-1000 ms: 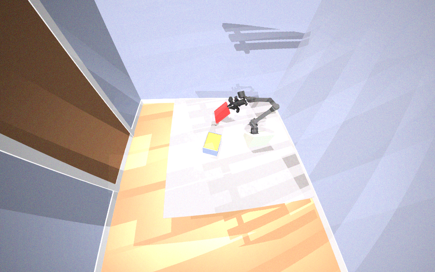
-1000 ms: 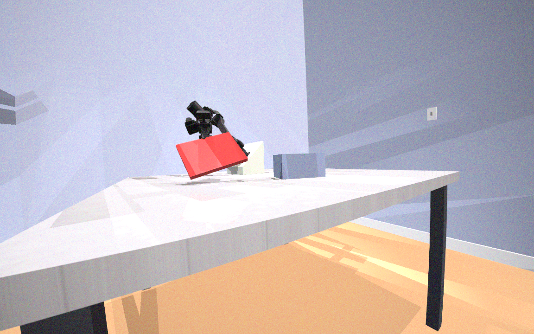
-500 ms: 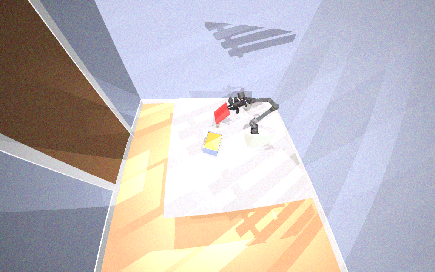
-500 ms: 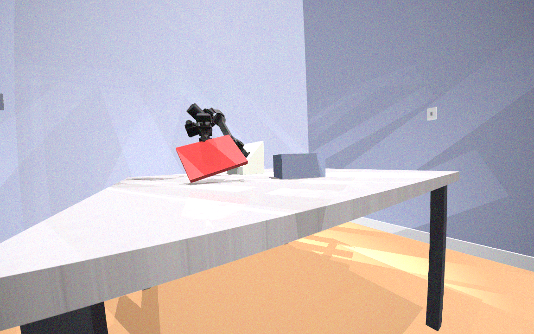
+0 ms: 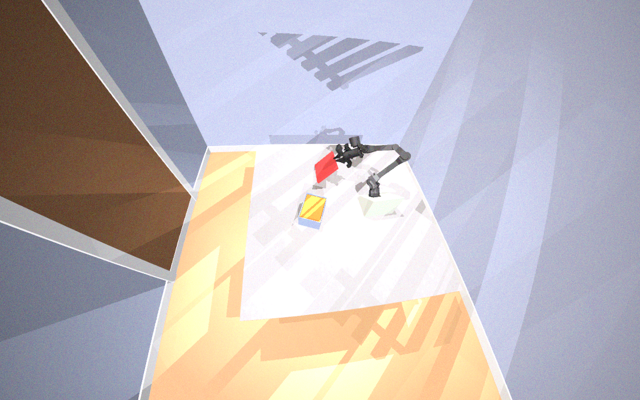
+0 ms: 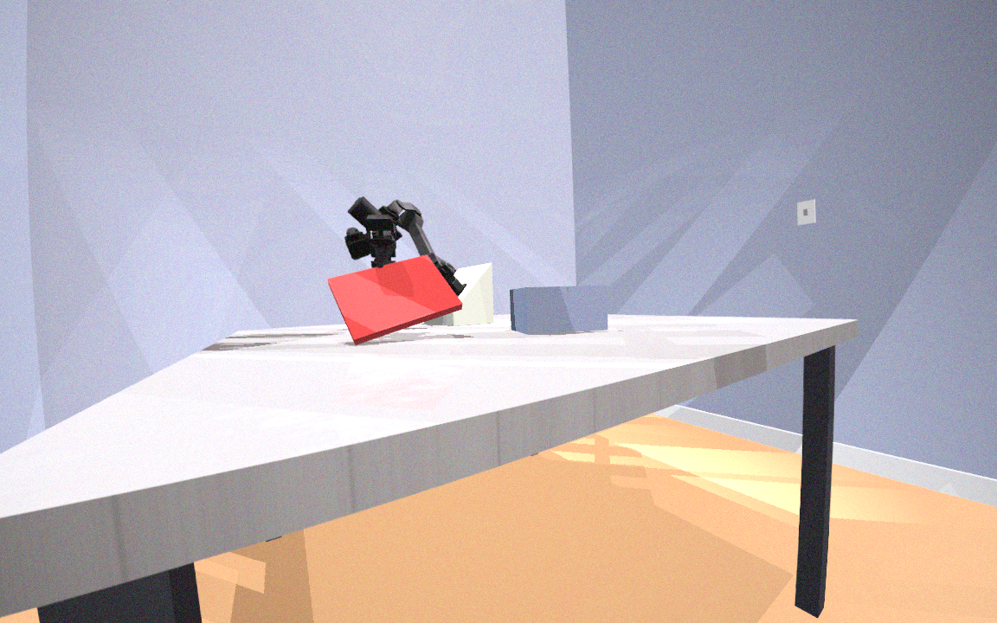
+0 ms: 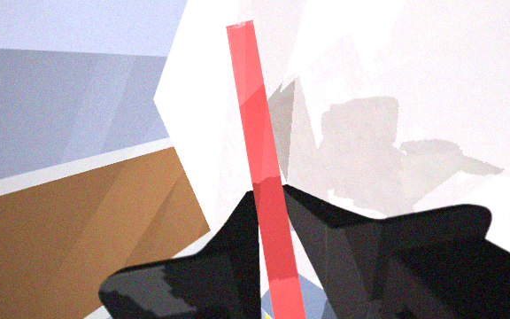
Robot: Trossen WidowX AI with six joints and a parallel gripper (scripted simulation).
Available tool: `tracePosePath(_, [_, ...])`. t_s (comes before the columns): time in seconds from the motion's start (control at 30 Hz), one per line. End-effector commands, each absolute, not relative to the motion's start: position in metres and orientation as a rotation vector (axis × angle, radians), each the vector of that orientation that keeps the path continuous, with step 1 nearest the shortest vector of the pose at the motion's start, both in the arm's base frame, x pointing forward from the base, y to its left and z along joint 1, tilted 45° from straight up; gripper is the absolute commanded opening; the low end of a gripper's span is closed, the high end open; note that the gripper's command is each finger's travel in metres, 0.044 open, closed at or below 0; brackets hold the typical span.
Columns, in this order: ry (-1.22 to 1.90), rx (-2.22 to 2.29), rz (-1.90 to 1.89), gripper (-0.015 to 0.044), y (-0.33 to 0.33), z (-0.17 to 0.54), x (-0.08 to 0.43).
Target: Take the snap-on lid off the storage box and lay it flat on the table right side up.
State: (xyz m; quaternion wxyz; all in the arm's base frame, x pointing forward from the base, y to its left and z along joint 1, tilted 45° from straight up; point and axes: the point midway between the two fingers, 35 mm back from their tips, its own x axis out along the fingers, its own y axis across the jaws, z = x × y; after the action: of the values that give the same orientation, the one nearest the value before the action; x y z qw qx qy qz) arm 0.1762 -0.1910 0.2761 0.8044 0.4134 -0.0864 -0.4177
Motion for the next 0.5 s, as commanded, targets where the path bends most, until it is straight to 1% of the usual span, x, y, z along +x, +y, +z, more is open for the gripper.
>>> tracePosePath(0.0, [-0.177,0.884,-0.893,0.0,-0.194,0.2715,0.1772])
tracePosePath(0.47, [-0.177,0.882,-0.893,0.0,-0.202,0.2638,0.1766])
